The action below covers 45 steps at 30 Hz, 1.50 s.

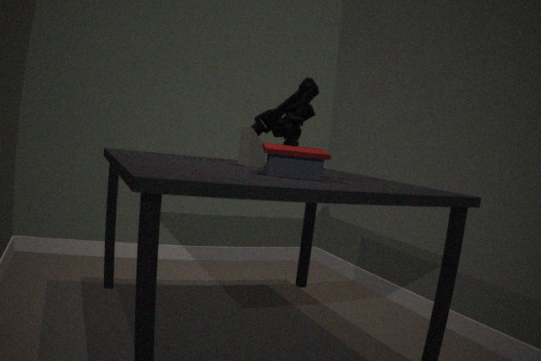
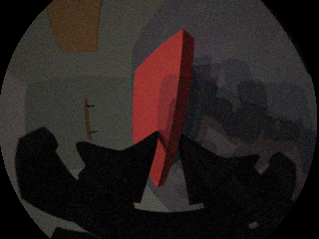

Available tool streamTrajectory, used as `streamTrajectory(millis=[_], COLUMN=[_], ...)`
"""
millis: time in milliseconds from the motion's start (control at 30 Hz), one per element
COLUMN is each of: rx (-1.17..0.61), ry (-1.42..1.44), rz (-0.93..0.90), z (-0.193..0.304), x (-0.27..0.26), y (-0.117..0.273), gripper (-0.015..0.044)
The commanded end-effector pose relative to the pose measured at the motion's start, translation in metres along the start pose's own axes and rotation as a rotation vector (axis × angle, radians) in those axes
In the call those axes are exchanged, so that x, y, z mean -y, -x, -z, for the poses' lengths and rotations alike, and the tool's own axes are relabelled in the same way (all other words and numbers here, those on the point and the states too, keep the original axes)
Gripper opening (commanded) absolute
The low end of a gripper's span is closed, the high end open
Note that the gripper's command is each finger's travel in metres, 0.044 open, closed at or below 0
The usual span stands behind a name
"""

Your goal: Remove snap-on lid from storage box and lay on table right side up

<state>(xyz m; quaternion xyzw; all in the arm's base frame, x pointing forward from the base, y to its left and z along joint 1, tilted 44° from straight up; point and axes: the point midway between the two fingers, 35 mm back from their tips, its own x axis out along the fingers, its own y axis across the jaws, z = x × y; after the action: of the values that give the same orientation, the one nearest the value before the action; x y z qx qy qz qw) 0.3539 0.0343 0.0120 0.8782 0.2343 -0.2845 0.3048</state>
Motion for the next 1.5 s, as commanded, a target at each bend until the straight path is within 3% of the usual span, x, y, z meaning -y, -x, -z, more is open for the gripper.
streamTrajectory(millis=[0,1467], rx=[-0.001,0.000], ry=[0.001,0.000], rz=[0.001,0.000], z=[0.0000,0.0001], x=[-0.0009,-0.0024], y=[0.0007,-0.0025], gripper=[0.0000,0.0000])
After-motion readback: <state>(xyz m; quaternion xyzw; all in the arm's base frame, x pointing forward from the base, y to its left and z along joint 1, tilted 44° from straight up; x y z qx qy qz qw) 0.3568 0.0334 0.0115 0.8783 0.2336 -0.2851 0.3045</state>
